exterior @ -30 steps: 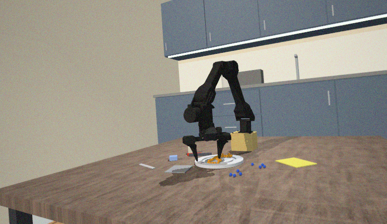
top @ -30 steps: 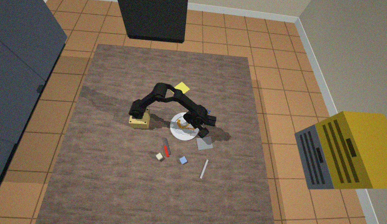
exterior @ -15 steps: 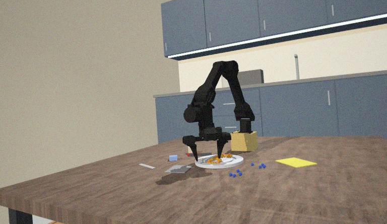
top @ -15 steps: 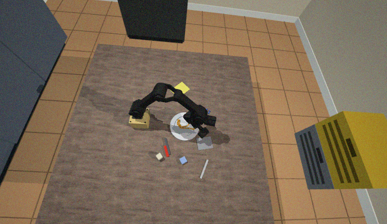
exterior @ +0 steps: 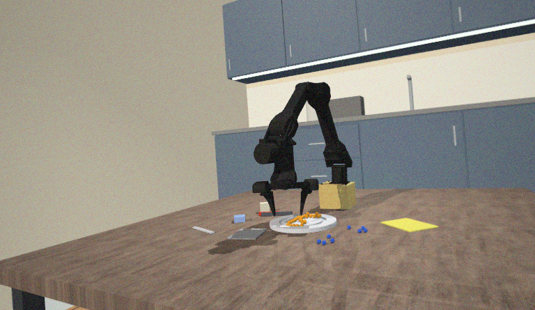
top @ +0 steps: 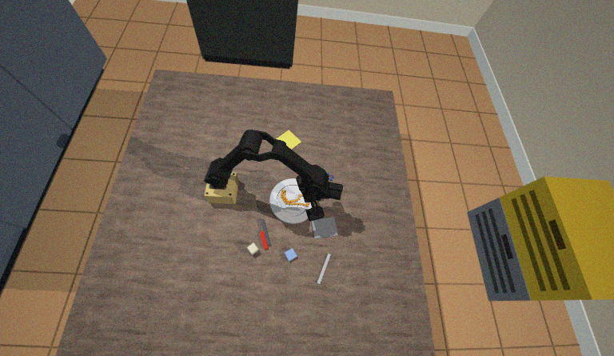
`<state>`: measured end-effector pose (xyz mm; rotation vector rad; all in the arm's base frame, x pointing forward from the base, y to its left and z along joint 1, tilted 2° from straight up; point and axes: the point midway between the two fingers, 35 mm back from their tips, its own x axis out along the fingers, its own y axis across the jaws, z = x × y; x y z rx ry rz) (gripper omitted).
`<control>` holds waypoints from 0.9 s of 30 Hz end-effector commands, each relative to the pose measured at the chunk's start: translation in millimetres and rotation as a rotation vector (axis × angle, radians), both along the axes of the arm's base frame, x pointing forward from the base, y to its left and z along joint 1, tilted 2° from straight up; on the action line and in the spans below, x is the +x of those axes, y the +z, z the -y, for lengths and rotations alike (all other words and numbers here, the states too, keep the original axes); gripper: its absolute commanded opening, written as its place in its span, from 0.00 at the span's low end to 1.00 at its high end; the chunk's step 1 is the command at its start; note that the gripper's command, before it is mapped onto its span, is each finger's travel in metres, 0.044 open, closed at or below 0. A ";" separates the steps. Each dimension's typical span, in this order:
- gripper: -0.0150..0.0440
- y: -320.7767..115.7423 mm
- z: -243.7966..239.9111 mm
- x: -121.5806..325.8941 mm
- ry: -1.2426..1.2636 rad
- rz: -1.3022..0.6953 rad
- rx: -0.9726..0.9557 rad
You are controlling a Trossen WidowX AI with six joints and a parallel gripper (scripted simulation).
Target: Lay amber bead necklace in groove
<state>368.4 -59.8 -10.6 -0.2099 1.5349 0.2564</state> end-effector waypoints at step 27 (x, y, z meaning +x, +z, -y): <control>0.46 -5.3 1.5 -4.4 -0.413 -0.005 0.009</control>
